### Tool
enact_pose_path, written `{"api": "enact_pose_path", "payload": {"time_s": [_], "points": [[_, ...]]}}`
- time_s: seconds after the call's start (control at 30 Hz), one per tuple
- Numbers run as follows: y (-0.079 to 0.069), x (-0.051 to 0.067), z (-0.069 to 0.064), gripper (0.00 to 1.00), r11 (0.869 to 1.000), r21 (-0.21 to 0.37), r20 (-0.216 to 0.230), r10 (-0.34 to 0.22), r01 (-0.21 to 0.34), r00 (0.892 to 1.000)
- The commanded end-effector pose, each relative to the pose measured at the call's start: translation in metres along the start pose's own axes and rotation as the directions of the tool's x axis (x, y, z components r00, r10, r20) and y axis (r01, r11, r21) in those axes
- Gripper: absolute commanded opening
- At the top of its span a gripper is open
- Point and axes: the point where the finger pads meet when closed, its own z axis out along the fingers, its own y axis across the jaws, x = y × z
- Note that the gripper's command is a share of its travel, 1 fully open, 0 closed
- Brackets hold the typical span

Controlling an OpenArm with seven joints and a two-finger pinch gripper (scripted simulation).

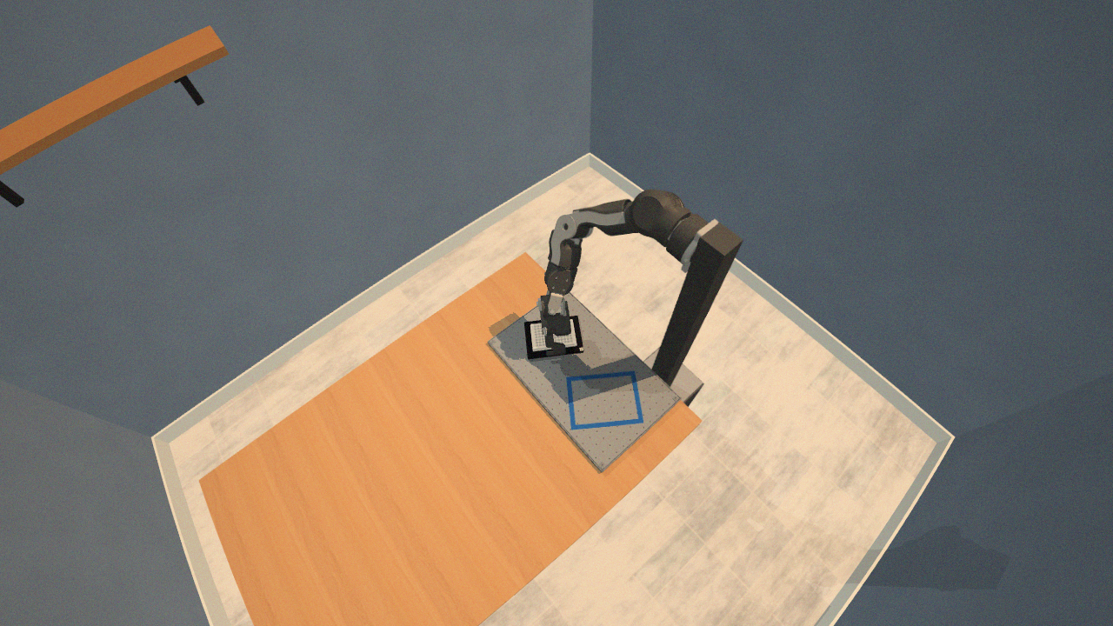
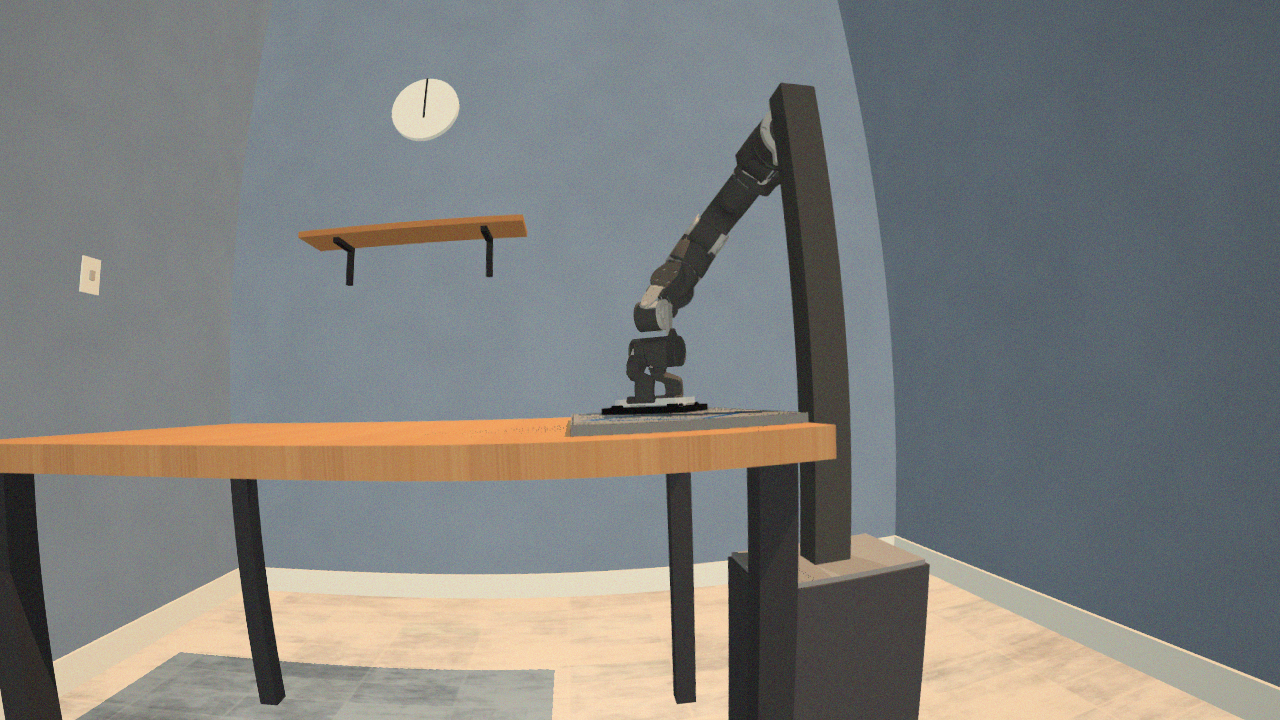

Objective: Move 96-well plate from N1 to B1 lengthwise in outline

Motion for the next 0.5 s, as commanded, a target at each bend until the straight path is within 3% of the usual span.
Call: {"api": "enact_pose_path", "payload": {"time_s": [0.0,0.2,0.47], "points": [[-0.0020,-0.0005,-0.0001,0.77,1.000,0.008,0.003,0.002,-0.002,1.000],[-0.0020,-0.0005,-0.0001,0.77,1.000,0.008,0.003,0.002,-0.002,1.000],[0.0003,-0.0005,-0.0003,0.50,1.000,-0.001,0.001,0.001,-0.001,1.000]]}}
